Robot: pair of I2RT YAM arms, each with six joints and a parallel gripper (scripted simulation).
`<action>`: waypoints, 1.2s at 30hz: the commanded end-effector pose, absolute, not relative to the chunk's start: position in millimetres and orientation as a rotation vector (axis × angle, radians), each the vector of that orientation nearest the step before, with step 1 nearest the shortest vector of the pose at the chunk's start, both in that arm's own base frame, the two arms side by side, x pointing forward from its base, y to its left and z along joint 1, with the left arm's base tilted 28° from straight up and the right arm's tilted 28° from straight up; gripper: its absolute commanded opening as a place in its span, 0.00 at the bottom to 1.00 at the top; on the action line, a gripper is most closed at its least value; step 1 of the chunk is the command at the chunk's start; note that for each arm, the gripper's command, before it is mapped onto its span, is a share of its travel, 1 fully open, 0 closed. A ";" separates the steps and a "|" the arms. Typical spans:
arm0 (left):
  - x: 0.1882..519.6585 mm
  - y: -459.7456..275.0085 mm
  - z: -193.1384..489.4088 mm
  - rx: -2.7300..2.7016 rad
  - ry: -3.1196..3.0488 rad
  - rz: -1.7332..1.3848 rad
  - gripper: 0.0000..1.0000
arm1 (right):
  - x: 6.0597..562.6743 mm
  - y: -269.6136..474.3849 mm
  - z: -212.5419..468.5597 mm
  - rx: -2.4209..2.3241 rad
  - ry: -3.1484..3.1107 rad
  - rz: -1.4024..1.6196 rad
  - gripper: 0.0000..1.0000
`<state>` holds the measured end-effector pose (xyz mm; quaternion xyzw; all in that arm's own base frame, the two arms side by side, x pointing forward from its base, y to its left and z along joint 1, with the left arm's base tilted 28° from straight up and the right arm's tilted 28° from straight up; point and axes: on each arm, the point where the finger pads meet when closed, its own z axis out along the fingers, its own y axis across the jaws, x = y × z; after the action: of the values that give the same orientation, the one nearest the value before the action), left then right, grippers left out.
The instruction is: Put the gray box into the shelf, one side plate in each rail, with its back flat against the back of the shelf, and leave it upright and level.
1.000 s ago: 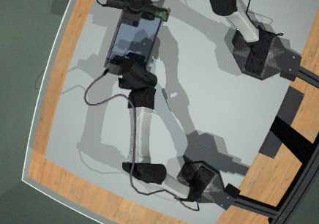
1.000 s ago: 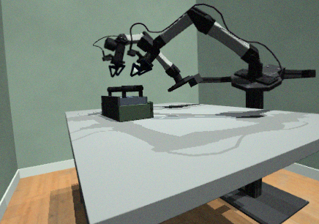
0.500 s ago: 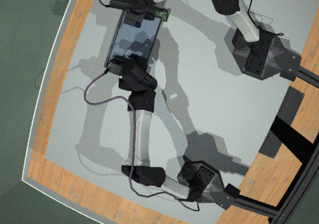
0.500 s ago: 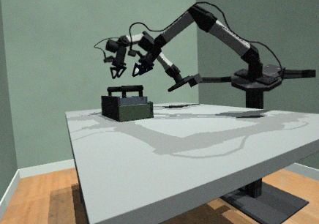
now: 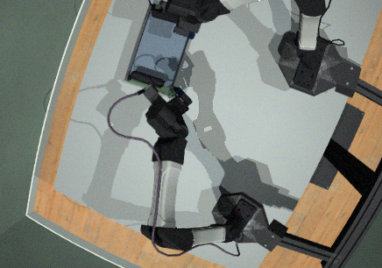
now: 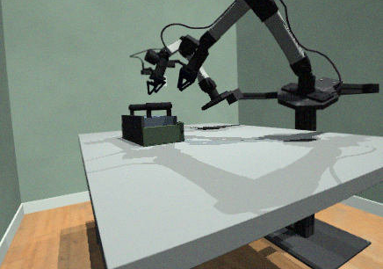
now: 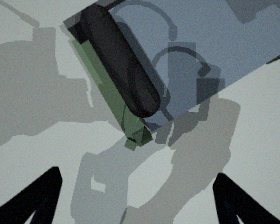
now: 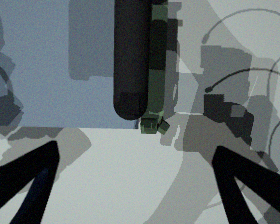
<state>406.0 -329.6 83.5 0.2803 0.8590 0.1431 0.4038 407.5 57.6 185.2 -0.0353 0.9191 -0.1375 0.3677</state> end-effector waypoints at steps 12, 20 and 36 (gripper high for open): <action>388.1 -322.8 93.2 0.941 2.162 0.292 1.00 | 377.3 55.0 176.2 -0.096 2.228 -0.313 1.00; 388.1 -322.7 93.1 0.941 2.162 0.292 1.00 | 373.4 52.9 172.2 -0.096 2.244 -0.319 1.00; 396.1 -297.8 107.3 0.854 2.108 0.275 1.00 | 377.2 53.1 172.5 -0.090 2.247 -0.312 1.00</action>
<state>385.3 -298.6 82.3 0.3583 0.8475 0.1248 0.3713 376.6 51.9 166.5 -0.0373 0.9020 -0.1272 0.4108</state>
